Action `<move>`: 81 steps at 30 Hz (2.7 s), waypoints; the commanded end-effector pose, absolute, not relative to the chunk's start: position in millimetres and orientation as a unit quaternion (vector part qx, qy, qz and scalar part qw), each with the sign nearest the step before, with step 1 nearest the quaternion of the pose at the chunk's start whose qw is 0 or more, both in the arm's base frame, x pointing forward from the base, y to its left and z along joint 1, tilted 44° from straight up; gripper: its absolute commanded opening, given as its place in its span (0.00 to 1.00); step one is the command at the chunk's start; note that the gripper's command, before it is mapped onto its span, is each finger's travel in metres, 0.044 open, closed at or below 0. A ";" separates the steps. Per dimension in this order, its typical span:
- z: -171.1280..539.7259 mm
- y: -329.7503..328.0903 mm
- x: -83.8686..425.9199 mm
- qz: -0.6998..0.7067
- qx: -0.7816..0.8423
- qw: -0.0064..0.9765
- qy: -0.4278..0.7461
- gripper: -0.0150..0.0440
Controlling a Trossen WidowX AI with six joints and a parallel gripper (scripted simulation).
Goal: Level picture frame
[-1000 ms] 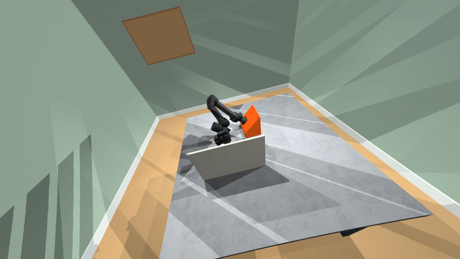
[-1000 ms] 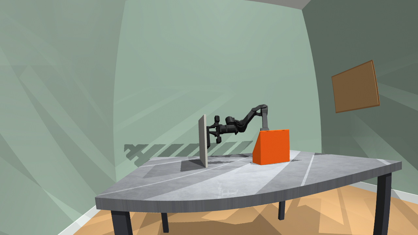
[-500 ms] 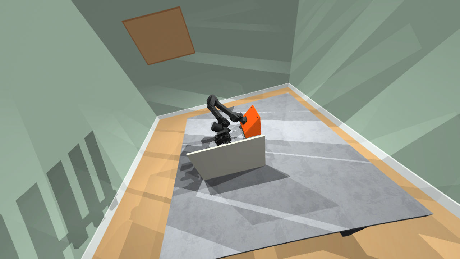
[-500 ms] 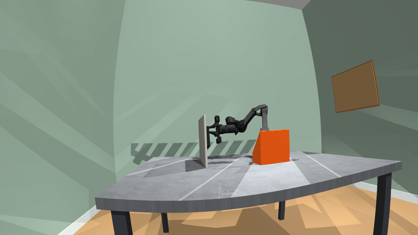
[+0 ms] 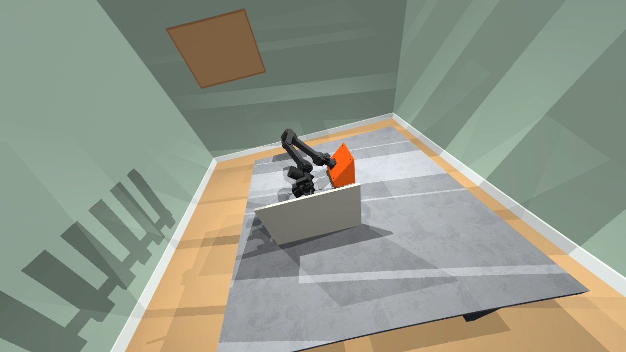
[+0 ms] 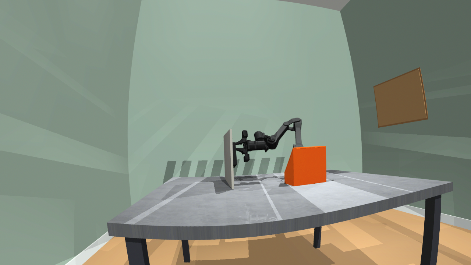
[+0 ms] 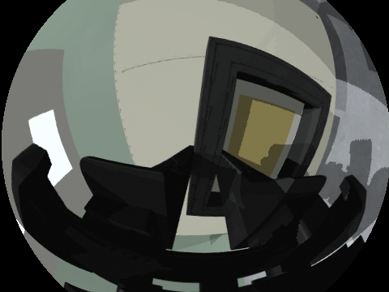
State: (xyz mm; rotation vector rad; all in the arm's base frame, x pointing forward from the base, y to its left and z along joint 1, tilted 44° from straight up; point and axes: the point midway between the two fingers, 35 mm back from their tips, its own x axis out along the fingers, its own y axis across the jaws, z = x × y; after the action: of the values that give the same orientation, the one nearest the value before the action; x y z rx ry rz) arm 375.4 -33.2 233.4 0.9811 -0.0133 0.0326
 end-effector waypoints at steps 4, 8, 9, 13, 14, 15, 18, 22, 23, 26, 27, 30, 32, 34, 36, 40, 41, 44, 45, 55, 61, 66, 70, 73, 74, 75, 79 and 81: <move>233.6 -29.0 375.6 0.021 0.468 0.883 -0.007 0.25; 233.4 -27.4 375.6 0.021 0.468 0.883 -0.007 0.25; 233.2 -27.4 375.6 0.021 0.468 0.883 -0.007 0.25; 232.0 -27.4 375.6 0.021 0.468 0.883 -0.007 0.25; 232.0 -27.3 375.6 0.021 0.468 0.883 -0.007 0.25; 232.2 -27.2 375.6 0.021 0.468 0.883 -0.007 0.25; 232.6 -26.9 375.6 0.021 0.468 0.883 -0.007 0.25; 231.7 -27.4 375.6 0.021 0.468 0.883 -0.007 0.25; 231.8 -27.3 375.6 0.021 0.468 0.883 -0.007 0.25; 232.4 -26.8 375.6 0.021 0.468 0.883 -0.007 0.25; 232.3 -26.9 375.6 0.021 0.468 0.883 -0.007 0.25; 231.7 -27.0 375.6 0.021 0.468 0.883 -0.007 0.25; 231.9 -26.8 375.6 0.021 0.468 0.883 -0.007 0.25; 232.2 -26.6 375.6 0.021 0.468 0.883 -0.007 0.25; 231.9 -26.7 375.6 0.021 0.468 0.883 -0.007 0.25; 231.7 -26.6 375.6 0.021 0.468 0.883 -0.007 0.25; 231.9 -26.4 375.6 0.021 0.468 0.883 -0.007 0.25; 231.9 -26.4 375.6 0.021 0.468 0.883 -0.007 0.25; 231.8 -26.5 375.6 0.021 0.468 0.883 -0.007 0.25; 231.3 -26.3 375.6 0.021 0.468 0.883 -0.007 0.25; 231.2 -26.1 375.6 0.021 0.468 0.883 -0.007 0.25; 230.8 -26.4 375.6 0.021 0.468 0.883 -0.007 0.25; 229.9 -27.2 375.7 0.021 0.468 0.883 -0.007 0.25; 229.1 -27.8 375.8 0.021 0.468 0.883 -0.007 0.25; 228.9 -28.1 375.8 0.021 0.468 0.883 -0.007 0.25; 228.6 -28.3 375.8 0.021 0.468 0.883 -0.007 0.25; 227.6 -29.1 375.9 0.021 0.468 0.883 -0.007 0.25; 227.1 -29.6 375.9 0.021 0.468 0.883 -0.007 0.25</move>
State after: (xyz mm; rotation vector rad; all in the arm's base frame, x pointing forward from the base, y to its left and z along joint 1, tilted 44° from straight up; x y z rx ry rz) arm 375.7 -30.2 227.6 0.9805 -0.0167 0.0340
